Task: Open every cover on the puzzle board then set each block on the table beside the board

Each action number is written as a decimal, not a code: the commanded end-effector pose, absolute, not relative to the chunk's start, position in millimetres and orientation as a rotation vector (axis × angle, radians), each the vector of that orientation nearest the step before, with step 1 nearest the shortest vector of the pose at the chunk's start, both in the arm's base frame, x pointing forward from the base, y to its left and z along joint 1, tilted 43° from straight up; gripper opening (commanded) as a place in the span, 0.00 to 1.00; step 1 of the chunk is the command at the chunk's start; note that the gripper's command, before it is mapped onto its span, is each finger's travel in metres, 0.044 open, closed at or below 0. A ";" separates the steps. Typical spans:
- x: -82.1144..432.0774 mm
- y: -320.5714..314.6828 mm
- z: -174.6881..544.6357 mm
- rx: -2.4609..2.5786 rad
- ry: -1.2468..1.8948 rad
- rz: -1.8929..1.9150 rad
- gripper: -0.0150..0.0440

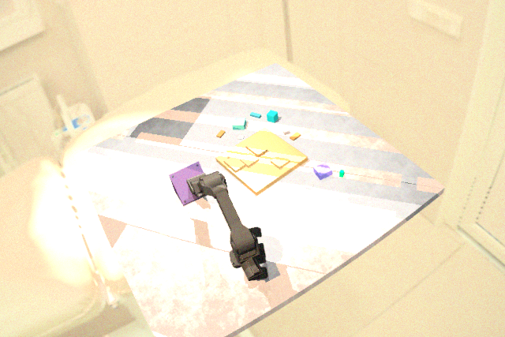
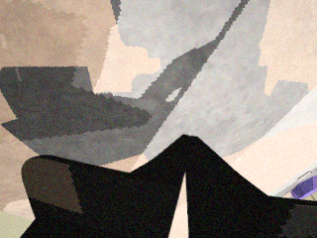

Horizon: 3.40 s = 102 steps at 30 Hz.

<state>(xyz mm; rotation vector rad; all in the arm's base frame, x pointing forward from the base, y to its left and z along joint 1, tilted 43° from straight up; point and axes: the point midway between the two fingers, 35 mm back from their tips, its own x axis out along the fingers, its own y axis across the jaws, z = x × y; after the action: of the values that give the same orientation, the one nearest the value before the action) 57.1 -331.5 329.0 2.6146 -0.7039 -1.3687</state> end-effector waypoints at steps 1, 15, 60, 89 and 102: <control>78.7 -330.4 319.2 2.534 -0.549 -1.399 0.25; 149.0 -315.4 290.8 2.229 -0.089 -1.423 0.25; 294.9 -180.8 183.0 1.206 0.984 -1.183 0.25; 327.0 -15.2 112.0 -0.605 1.519 -0.492 0.25; 327.0 -5.5 110.4 -0.717 1.519 -0.446 0.25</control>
<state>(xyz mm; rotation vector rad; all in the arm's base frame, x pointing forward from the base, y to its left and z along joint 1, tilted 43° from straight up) 328.0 -7.1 110.9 -0.6951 1.5156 -0.4552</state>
